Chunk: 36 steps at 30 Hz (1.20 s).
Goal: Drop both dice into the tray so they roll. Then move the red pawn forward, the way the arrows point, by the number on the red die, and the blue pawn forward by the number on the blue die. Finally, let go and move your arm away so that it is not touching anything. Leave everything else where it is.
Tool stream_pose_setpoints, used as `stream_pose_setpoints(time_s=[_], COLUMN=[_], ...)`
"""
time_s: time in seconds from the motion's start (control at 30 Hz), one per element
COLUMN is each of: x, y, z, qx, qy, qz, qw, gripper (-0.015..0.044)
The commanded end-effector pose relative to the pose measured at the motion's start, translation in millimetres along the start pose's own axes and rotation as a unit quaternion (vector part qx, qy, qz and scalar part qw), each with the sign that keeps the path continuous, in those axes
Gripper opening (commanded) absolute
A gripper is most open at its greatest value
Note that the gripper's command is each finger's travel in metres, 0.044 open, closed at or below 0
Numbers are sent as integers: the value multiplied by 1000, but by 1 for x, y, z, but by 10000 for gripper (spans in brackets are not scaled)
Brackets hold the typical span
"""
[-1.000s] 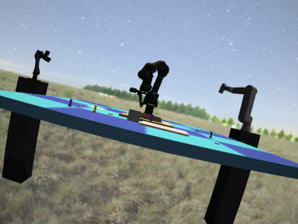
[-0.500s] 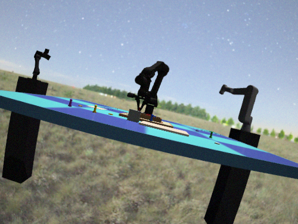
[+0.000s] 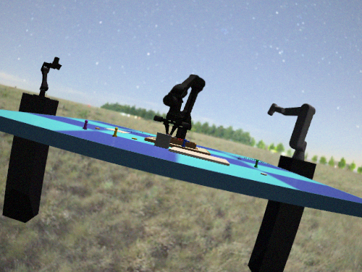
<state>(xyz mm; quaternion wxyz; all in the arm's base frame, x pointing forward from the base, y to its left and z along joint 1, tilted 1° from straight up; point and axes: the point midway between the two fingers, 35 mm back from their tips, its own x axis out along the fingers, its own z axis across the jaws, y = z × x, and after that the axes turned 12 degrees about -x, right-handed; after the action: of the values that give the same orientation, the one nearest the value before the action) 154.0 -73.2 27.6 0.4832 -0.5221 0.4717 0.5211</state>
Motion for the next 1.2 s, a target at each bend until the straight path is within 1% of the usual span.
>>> stream_pose_setpoints(time_s=[0.0,0.43,0.5,0.6,0.77,0.87,1.07,1.17], x=[-1,-1,-11,-45,-48,-55,-74,-76], y=[0,0,-1,0,0,-17,-95,-135], z=[0,0,-1,0,0,-3,-5,2], qx=[0,0,0,-1,-2,-32,-155,-217], qy=[0,0,0,0,0,1,1,1], qz=[-1,-1,-1,0,0,-1,-4,-5], qw=[1000,1000,1000,1000,1000,999,988,976], gripper=[53,394,440,440,440,361,204,200])
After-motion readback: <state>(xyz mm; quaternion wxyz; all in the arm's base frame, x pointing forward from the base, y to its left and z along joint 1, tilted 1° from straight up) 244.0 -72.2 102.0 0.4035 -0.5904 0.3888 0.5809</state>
